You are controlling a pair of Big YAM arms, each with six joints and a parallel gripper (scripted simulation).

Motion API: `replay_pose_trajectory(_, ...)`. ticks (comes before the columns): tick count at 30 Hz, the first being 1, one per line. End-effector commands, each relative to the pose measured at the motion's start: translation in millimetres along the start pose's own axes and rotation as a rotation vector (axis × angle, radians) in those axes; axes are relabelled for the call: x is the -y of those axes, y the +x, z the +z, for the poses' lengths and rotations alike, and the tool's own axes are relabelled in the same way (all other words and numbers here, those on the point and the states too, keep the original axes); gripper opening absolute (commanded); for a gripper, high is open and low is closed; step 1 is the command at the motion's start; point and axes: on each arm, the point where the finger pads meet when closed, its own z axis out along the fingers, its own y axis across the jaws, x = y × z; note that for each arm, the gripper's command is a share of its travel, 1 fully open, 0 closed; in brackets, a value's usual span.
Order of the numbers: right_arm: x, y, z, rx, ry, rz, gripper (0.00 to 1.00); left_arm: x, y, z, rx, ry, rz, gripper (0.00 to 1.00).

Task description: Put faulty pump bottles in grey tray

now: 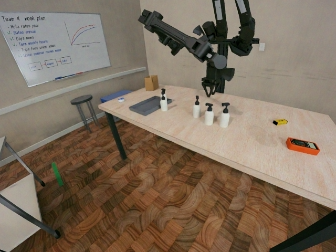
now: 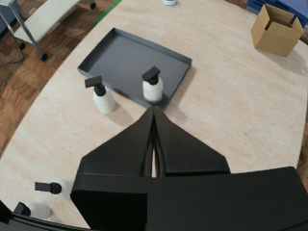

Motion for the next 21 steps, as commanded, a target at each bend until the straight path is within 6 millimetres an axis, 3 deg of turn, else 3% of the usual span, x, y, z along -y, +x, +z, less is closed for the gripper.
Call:
replay_pose_trajectory(1,-4.9,0.6,0.8,-0.01,-0.007,-0.007,0.51,-0.7,-6.5,1.2,0.023,-0.007,-0.003,0.0)
replay_pose_trajectory(6,-4.9,0.6,0.8,-0.01,-0.007,-0.007,0.51,-0.7,-6.5,1.2,0.023,-0.007,-0.003,0.0)
replay_pose_trajectory(7,-12.8,10.1,23.1,-0.033,-0.023,-0.003,0.51,-0.7,-6.5,1.2,0.023,-0.007,-0.003,0.0)
replay_pose_trajectory(14,-12.5,9.1,29.8,-0.025,-0.018,-0.002,0.51,-0.7,-6.5,1.2,0.023,-0.007,-0.003,0.0)
replay_pose_trajectory(18,-0.8,7.3,29.6,-0.013,-0.007,0.016,0.51,-0.7,-6.5,1.2,0.023,-0.007,-0.003,0.0)
replay_pose_trajectory(21,-8.2,6.9,38.6,-0.018,-0.014,0.007,0.51,-0.7,-6.5,1.2,0.023,-0.007,-0.003,0.0)
